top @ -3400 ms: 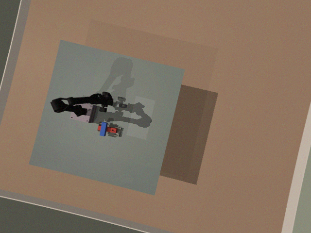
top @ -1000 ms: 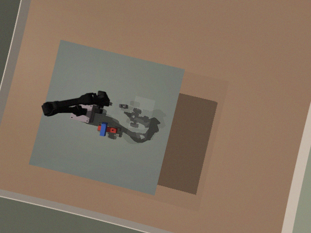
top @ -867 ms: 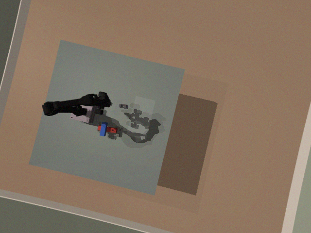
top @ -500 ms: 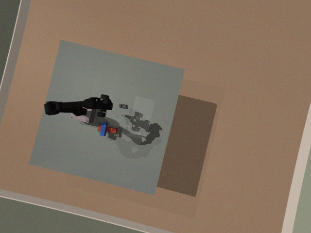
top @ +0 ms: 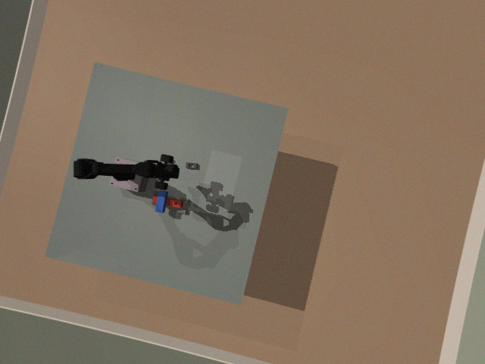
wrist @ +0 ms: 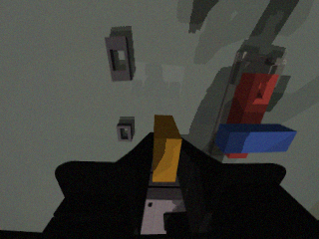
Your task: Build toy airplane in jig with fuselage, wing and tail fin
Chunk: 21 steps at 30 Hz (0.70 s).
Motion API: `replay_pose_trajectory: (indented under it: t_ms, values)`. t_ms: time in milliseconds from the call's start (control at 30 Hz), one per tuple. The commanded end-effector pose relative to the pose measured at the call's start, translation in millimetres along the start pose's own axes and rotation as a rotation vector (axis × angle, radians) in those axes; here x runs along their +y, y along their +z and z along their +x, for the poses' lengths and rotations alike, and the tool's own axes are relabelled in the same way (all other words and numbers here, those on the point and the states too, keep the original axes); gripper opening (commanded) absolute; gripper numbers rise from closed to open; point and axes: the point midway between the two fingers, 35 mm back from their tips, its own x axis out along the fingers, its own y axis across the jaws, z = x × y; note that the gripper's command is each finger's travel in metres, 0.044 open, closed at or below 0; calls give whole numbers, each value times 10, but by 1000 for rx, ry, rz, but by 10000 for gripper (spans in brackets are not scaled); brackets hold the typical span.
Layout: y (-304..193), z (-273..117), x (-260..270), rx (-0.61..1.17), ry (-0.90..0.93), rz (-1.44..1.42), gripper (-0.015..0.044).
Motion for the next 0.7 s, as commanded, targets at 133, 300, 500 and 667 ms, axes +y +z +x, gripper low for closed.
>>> replay_pose_trajectory:
  t_ms: [133,300,500,667]
  values:
    - [123,39,-179,-1,-2,-7,0]
    - [187,64,-303,0,-3,-9,0]
    - [252,95,-454,1,-3,-7,0]
    - [294,122,-579,2,-2,-2,0]
